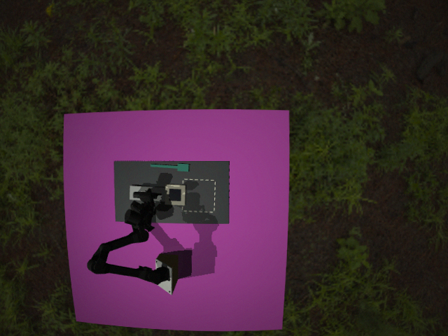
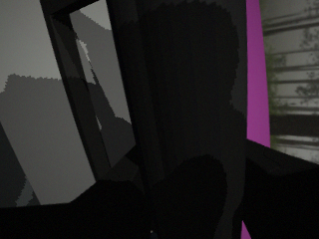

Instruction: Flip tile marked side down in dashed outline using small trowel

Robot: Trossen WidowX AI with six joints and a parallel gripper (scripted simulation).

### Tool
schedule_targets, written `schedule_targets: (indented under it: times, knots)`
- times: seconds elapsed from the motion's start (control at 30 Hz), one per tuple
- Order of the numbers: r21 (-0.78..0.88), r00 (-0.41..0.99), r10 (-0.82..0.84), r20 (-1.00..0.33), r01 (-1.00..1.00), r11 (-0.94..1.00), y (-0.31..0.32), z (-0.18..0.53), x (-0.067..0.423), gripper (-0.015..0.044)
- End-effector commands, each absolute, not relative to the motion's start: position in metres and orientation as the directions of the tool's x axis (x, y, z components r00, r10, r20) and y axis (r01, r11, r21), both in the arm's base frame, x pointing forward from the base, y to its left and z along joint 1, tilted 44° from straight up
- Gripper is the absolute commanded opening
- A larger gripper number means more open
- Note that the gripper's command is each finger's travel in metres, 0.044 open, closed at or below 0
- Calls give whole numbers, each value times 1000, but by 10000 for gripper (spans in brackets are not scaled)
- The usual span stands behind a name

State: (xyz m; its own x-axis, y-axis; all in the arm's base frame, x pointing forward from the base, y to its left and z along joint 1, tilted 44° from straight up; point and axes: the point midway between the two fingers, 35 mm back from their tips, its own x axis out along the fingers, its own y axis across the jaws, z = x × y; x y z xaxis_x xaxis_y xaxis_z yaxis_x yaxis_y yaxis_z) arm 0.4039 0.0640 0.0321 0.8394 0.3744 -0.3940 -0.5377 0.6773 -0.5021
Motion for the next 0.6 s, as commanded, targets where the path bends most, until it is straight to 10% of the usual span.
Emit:
schedule_targets:
  times: [0.0, 0.57]
  knots:
    - [-501, 840, 369, -397, -535, 680, 56, 26, 403, 0]
    - [-509, 840, 364, -402, -536, 674, 42, 14, 399, 0]
